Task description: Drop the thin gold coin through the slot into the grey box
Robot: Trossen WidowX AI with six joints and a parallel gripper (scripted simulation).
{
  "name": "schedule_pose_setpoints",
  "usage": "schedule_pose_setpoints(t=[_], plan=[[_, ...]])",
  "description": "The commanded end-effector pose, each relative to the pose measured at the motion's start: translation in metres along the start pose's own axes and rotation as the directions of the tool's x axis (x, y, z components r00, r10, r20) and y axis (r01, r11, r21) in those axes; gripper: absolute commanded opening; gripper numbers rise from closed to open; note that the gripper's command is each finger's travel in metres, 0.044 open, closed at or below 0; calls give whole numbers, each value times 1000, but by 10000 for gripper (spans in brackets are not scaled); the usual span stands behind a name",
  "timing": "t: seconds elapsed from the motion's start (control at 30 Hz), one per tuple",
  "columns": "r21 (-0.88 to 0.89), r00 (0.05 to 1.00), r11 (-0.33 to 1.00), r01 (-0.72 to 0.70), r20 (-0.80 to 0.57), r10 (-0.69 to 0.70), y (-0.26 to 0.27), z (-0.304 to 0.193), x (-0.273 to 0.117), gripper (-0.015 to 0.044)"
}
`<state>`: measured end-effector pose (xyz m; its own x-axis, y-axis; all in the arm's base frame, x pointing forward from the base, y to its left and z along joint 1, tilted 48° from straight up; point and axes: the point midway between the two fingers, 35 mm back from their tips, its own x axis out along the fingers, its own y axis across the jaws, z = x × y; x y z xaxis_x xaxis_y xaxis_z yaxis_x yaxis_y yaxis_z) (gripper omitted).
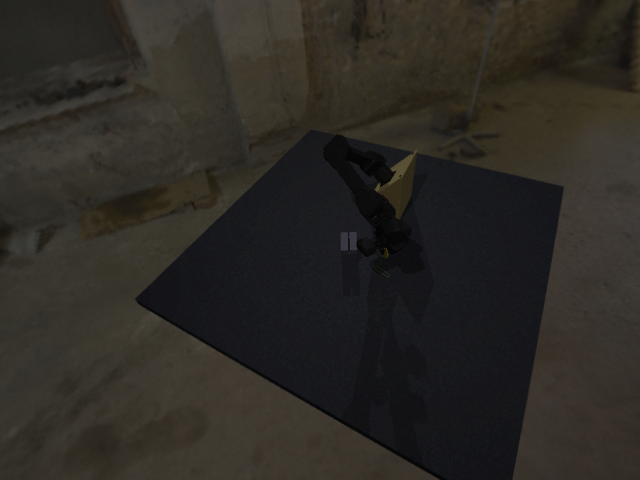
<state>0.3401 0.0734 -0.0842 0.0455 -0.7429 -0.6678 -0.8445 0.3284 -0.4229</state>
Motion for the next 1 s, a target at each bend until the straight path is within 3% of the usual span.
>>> schedule_pose_setpoints(t=[0.0, 0.43, 0.97], plan=[[130, 1000, 991, -3, 1, 3, 1, 3, 0, 0], [525, 1000, 851, -3, 2, 3, 2, 9, -1, 0], [529, 1000, 849, -6, 4, 4, -11, -12, -3, 0]])
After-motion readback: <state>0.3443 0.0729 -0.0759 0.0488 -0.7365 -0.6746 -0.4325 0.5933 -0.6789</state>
